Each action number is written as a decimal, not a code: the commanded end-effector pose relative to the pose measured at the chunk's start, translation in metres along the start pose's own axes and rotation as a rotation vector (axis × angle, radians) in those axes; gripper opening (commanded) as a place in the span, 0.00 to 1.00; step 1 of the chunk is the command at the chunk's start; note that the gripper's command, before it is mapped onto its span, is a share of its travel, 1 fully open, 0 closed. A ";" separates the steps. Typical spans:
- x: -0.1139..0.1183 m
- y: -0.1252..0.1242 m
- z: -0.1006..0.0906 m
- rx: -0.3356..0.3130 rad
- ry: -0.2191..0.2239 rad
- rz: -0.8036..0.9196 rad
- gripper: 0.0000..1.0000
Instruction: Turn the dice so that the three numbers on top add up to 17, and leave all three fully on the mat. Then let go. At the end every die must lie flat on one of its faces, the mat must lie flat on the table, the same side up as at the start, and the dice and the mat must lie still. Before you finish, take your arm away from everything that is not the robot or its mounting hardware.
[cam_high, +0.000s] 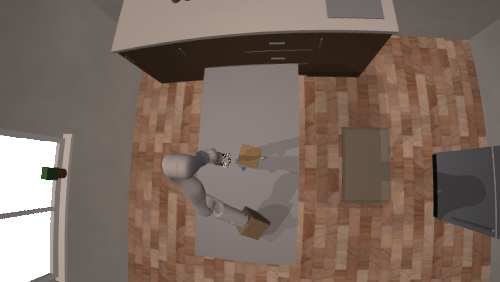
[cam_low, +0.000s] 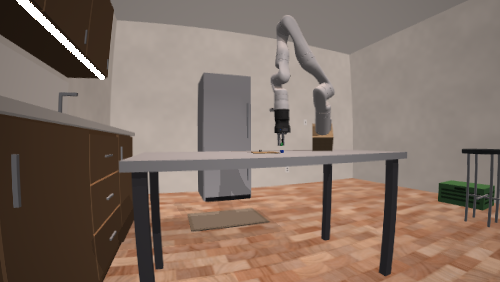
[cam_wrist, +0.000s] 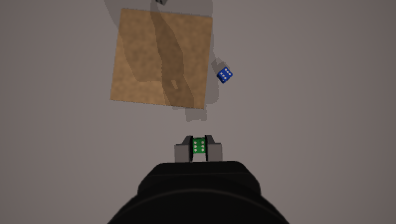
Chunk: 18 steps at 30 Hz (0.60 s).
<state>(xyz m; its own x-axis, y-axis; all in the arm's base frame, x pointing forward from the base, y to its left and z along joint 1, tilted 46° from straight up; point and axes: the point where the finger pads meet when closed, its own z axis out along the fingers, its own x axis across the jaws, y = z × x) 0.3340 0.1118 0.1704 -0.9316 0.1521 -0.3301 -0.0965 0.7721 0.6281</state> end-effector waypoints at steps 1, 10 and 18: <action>-0.007 -0.008 -0.018 0.007 -0.027 0.028 0.34; -0.007 -0.008 -0.040 0.007 -0.027 0.028 0.34; -0.006 -0.008 -0.056 0.007 -0.027 0.028 0.34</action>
<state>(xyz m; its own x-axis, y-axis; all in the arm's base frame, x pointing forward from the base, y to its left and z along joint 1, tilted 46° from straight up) 0.3190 0.0798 0.2029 -0.9299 0.1636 -0.3295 -0.0866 0.7731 0.6284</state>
